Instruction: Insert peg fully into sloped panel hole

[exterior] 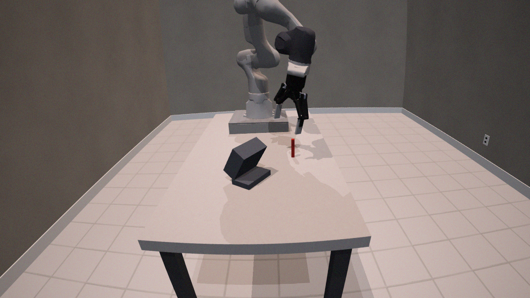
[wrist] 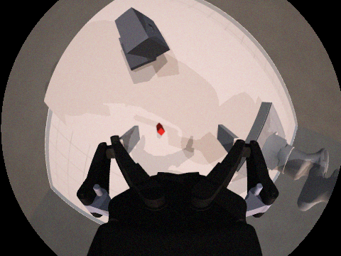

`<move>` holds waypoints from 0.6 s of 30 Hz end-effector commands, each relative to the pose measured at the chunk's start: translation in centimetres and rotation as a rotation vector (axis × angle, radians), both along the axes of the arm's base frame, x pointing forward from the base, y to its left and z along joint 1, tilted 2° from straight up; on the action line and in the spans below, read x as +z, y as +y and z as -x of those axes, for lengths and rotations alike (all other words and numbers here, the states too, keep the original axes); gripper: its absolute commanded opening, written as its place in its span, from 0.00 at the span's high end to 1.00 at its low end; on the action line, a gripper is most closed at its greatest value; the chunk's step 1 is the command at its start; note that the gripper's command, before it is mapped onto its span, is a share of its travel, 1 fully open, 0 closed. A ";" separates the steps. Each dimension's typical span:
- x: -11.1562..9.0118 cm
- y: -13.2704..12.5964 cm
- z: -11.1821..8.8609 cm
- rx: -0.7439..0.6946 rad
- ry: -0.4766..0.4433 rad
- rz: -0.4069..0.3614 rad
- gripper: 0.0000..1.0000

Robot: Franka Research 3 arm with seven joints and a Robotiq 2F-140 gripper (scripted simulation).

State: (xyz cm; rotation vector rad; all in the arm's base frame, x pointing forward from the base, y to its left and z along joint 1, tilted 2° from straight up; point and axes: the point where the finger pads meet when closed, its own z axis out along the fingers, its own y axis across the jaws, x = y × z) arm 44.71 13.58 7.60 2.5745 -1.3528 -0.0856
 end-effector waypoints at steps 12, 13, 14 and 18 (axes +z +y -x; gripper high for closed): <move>-0.1 2.3 -1.5 0.556 -0.048 -0.181 0.00; -0.1 2.3 -1.5 0.578 -0.049 -0.189 0.00; -0.1 2.3 -1.5 0.578 -0.049 -0.189 0.00; -0.1 2.3 -1.5 0.677 -0.055 -0.227 0.00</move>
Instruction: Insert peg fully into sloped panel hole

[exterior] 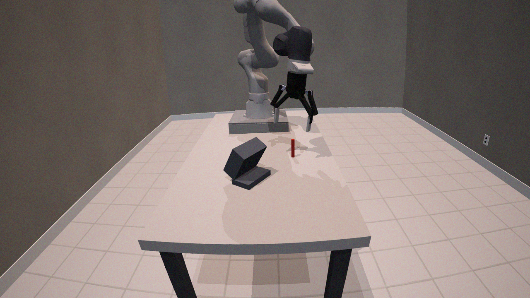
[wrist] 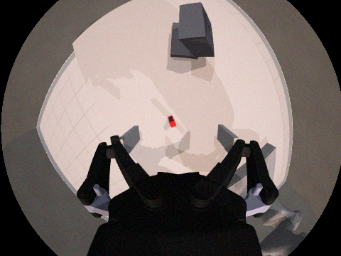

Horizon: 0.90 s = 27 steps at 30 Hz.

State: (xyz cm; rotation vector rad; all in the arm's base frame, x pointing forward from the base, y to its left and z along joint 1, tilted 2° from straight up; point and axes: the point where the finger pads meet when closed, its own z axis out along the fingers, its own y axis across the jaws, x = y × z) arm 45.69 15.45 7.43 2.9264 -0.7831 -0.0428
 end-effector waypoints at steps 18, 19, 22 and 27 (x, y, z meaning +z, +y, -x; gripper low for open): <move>0.1 0.3 -0.5 0.323 -0.008 -0.135 0.00; 0.1 0.3 -0.5 0.323 -0.008 -0.135 0.00; 0.1 0.3 -0.5 0.323 -0.008 -0.135 0.00; 0.1 0.3 -0.5 0.323 -0.008 -0.135 0.00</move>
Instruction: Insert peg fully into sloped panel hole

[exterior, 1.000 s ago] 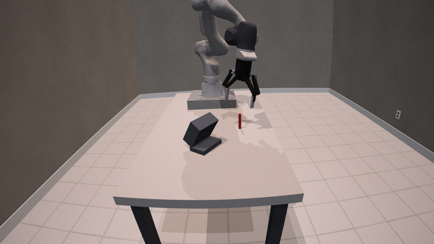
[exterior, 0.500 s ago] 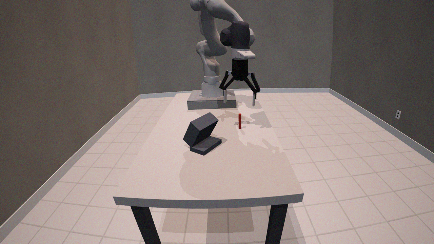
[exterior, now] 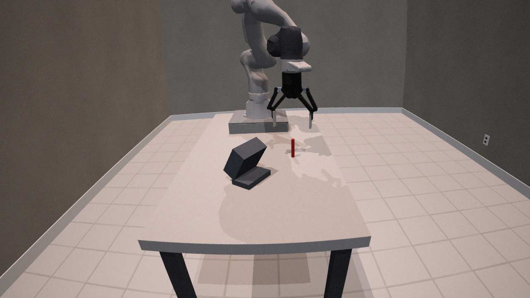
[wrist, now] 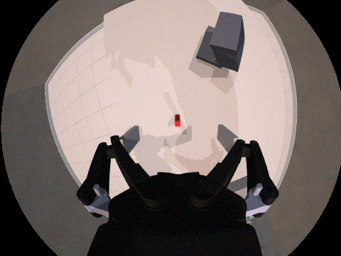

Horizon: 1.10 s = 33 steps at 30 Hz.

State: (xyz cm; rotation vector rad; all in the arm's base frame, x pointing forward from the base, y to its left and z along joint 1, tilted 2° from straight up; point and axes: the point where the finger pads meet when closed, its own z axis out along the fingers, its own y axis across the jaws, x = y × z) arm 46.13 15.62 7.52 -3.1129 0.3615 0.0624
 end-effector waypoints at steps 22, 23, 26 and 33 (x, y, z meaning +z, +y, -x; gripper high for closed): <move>-2.7 0.2 -0.1 0.033 -0.004 -0.010 0.00; -2.8 0.2 -0.1 0.033 -0.004 -0.010 0.00; -3.3 0.2 -0.1 0.033 -0.004 -0.010 0.00; -4.5 0.3 -0.1 0.033 -0.004 -0.010 0.00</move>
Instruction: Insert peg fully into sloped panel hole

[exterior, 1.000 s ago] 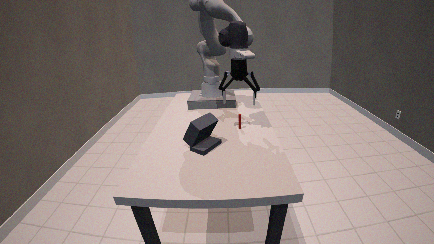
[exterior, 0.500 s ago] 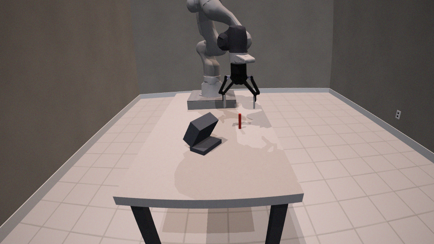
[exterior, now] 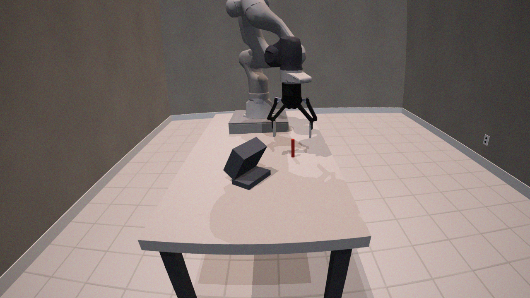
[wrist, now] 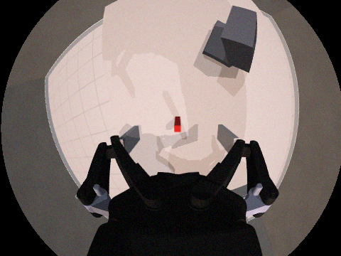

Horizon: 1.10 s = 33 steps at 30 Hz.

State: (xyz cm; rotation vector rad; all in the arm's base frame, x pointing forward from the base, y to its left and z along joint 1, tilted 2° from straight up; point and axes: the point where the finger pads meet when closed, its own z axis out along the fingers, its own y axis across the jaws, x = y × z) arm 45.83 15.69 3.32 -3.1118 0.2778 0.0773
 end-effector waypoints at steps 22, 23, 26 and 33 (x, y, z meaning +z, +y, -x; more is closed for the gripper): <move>-2.7 0.4 -0.5 -0.020 -0.012 0.001 0.00; -2.7 0.2 -0.2 -0.006 -0.003 0.002 0.02; -2.7 0.2 -0.2 -0.006 -0.003 0.002 0.07; -2.7 0.2 -0.2 -0.006 -0.003 0.002 0.20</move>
